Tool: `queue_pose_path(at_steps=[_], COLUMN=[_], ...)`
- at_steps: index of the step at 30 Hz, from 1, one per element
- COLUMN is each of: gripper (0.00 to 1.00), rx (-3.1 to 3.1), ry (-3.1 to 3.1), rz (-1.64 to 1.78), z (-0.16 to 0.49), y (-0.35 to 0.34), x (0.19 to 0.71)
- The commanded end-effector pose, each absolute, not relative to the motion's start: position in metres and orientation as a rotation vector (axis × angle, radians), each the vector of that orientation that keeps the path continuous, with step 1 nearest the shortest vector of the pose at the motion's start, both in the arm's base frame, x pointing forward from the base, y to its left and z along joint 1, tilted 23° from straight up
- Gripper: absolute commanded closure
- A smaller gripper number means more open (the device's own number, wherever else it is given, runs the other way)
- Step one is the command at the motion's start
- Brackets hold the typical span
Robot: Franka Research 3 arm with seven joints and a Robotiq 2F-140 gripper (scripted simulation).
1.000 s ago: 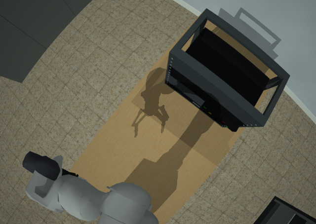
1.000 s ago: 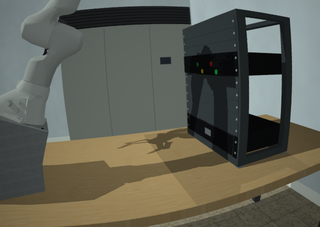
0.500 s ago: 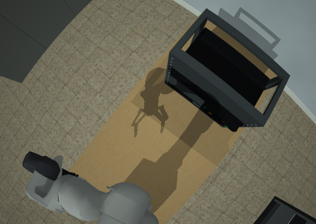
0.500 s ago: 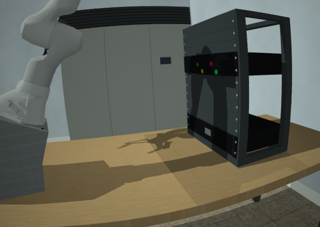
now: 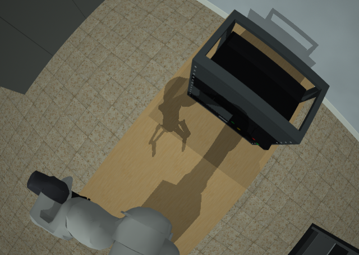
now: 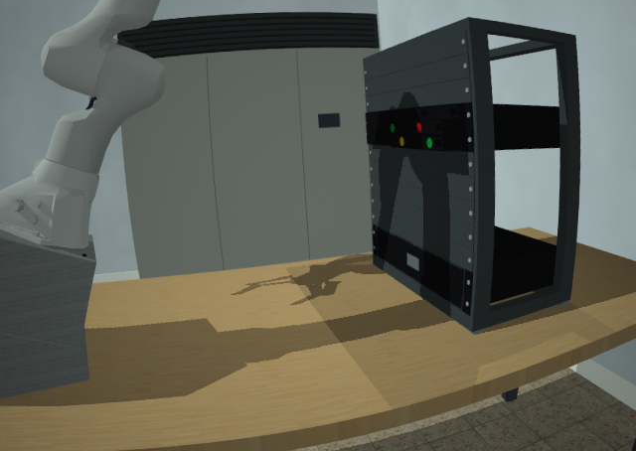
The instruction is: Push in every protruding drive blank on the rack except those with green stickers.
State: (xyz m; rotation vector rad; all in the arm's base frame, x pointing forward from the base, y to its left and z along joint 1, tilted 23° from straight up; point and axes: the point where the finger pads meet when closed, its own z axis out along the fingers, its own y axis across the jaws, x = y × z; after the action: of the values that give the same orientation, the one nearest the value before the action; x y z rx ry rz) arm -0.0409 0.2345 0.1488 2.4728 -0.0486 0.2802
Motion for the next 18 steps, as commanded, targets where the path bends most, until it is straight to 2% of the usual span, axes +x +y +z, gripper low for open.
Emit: queue_pose_path(at_steps=[1, 18], gripper=[0.00, 0.00], rx=[2.464, 2.412], ry=[-0.059, -0.149], rz=[0.260, 0.157], z=[0.146, 0.132], y=[0.233, 0.222], x=[-0.041, -0.040])
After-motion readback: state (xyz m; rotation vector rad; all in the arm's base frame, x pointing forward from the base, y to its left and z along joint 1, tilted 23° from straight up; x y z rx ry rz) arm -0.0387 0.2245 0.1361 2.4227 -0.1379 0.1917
